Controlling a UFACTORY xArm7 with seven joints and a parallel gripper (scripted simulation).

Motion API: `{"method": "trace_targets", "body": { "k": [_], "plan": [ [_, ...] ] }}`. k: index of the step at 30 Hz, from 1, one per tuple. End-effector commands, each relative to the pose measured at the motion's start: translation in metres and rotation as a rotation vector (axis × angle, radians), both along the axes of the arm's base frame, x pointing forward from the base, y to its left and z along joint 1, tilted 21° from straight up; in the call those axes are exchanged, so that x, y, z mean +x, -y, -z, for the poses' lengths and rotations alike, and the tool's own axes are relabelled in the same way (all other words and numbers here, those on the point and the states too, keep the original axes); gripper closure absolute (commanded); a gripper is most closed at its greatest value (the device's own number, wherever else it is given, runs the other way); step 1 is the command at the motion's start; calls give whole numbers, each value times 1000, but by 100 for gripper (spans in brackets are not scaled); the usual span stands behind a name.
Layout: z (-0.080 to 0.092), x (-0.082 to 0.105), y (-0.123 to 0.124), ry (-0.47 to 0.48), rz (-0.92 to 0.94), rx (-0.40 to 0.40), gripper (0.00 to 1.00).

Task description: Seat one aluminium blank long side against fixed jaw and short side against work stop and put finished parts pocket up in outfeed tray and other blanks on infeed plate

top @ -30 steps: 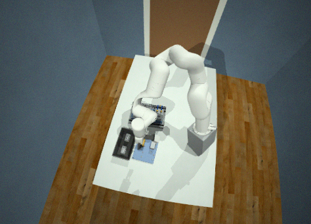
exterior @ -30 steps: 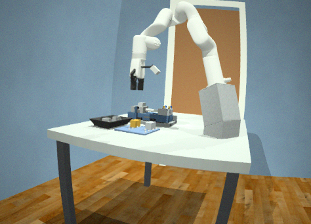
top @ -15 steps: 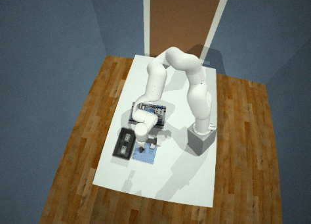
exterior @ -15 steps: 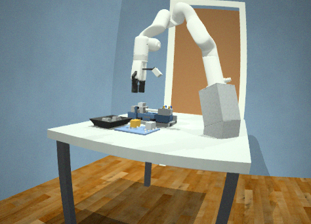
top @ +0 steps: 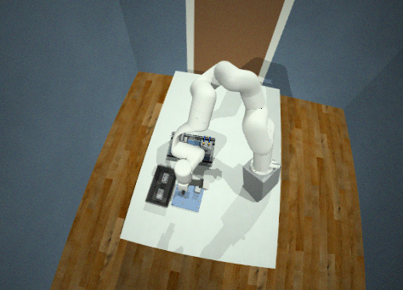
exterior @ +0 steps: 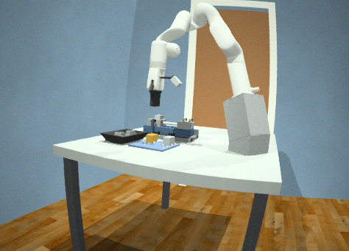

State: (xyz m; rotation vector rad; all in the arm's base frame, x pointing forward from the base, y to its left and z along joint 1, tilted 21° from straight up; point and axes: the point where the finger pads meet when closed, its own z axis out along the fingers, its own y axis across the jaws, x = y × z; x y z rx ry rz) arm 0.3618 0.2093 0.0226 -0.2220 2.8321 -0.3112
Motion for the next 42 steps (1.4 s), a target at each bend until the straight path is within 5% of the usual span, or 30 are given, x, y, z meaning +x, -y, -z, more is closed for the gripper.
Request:
{"method": "trace_targets", "body": {
  "k": [1, 42],
  "plan": [
    [-1, 1, -1, 2, -2, 2, 100],
    [5, 3, 0, 3, -2, 2, 100]
  ]
}}
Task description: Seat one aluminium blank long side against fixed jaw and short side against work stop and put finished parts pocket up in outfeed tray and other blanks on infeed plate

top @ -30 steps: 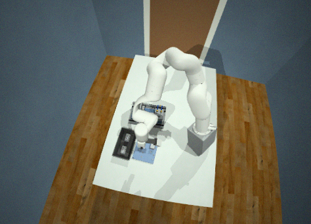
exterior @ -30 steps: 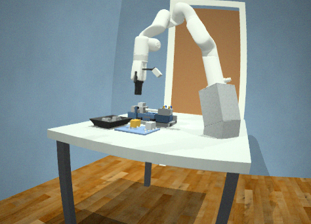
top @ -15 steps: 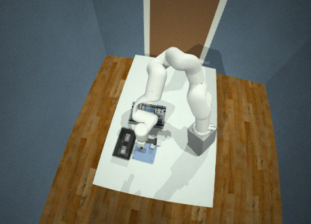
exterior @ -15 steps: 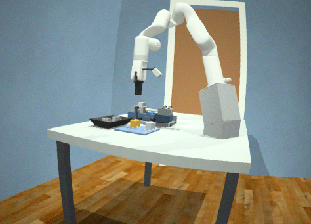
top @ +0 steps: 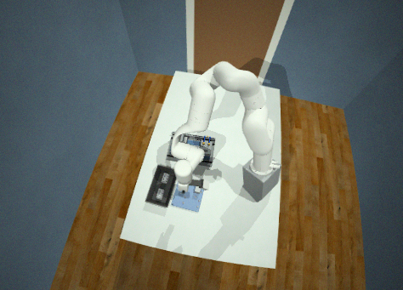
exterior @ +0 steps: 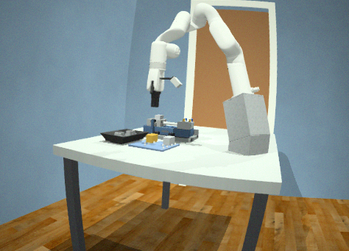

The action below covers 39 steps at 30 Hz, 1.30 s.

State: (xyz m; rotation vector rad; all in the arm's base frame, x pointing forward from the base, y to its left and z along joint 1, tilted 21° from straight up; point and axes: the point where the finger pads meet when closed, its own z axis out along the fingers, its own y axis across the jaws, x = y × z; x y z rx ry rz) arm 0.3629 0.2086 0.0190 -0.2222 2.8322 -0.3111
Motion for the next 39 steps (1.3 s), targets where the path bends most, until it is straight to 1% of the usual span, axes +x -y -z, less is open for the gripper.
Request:
{"method": "trace_targets", "body": {
  "k": [1, 12, 14, 29, 31, 39],
  "plan": [
    [3, 2, -1, 3, -2, 2, 100],
    [20, 7, 3, 3, -2, 2, 100],
    [20, 7, 3, 3, -2, 2, 100],
    [49, 17, 9, 3, -2, 2, 100],
    [49, 17, 9, 3, -2, 2, 100],
    [58, 20, 10, 3, -2, 2, 100]
  ]
}}
